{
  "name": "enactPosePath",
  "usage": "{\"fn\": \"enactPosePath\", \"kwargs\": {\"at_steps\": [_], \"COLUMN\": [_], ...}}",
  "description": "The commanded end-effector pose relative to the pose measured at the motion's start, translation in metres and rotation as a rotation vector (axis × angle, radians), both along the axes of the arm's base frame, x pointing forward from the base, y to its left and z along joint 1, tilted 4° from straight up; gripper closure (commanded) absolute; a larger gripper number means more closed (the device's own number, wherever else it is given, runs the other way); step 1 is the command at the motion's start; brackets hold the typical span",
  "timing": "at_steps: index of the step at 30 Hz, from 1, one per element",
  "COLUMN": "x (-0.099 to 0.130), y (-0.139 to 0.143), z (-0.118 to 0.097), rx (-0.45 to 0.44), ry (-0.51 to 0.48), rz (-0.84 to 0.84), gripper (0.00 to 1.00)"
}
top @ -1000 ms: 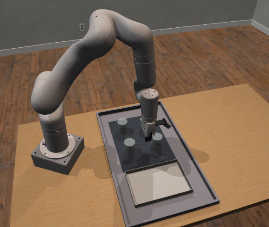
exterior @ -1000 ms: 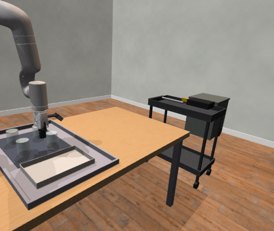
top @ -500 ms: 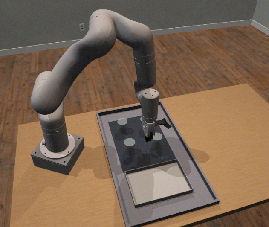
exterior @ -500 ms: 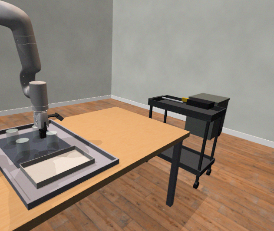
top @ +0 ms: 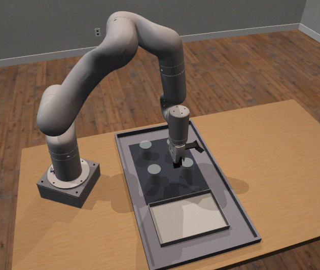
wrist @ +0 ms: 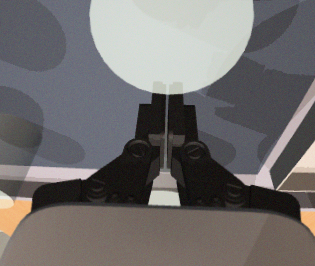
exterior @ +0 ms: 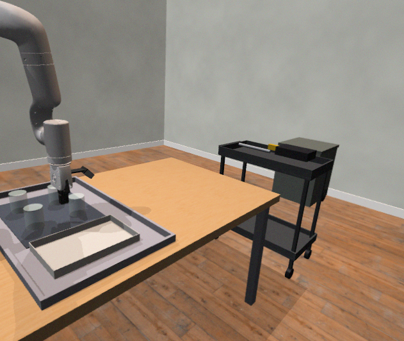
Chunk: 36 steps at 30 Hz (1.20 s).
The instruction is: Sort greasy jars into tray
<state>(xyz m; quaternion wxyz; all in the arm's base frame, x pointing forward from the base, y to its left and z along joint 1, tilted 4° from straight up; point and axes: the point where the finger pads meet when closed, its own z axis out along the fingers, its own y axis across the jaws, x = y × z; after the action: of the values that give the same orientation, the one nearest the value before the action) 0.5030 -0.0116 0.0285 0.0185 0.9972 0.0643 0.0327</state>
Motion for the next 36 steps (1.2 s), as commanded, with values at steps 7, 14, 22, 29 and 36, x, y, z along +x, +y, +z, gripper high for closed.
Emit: {"fn": "enactPosePath", "kwargs": {"at_steps": [7, 14, 22, 29, 36], "x": [0.0019, 0.0028, 0.0036, 0.0045, 0.0052], "y": [0.0002, 0.0003, 0.0004, 0.0005, 0.0006], "z": [0.0007, 0.0008, 0.0008, 0.0009, 0.001], "rx": [0.0, 0.0, 0.0, 0.0, 0.0], "ry": [-0.002, -0.002, -0.002, -0.002, -0.002], "rz": [0.0, 0.0, 0.0, 0.0, 0.0], "gripper": [1.0, 1.0, 1.0, 1.0, 1.0]}}
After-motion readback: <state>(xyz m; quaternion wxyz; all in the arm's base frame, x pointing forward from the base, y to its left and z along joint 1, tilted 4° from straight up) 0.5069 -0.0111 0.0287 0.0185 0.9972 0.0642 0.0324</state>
